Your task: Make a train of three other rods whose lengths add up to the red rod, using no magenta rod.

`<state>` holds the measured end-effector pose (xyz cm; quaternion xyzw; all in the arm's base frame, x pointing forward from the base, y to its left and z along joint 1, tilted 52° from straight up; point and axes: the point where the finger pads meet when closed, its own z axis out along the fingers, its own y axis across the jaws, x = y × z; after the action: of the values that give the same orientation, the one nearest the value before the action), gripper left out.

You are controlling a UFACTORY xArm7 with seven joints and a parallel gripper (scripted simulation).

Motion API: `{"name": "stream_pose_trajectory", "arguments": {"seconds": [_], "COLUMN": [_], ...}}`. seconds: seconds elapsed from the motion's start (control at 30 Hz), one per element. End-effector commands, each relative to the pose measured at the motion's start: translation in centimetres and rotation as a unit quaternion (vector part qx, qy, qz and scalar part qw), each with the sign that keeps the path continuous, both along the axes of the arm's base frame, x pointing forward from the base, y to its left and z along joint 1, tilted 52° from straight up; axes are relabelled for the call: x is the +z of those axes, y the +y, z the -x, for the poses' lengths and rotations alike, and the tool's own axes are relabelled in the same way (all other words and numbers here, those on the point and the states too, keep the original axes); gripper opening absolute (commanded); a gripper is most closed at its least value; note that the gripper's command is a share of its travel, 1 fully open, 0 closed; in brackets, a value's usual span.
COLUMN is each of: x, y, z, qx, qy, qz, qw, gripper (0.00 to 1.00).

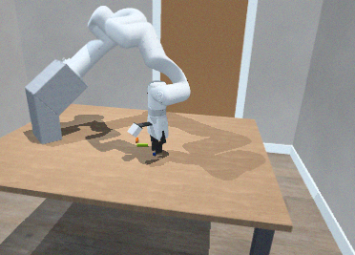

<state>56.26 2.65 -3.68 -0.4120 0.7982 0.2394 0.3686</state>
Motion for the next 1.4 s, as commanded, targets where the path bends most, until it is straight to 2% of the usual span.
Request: {"name": "stream_pose_trajectory", "arguments": {"seconds": [0.0, 1.37], "x": [0.07, -0.21], "y": [-0.21, 0.1], "z": [-0.08, -0.26], "qx": [-0.001, -0.001], "qy": [-0.001, -0.001], "qz": [0.001, 0.001], "qw": [1.0, 1.0], "gripper": [0.24, 0.24]}}
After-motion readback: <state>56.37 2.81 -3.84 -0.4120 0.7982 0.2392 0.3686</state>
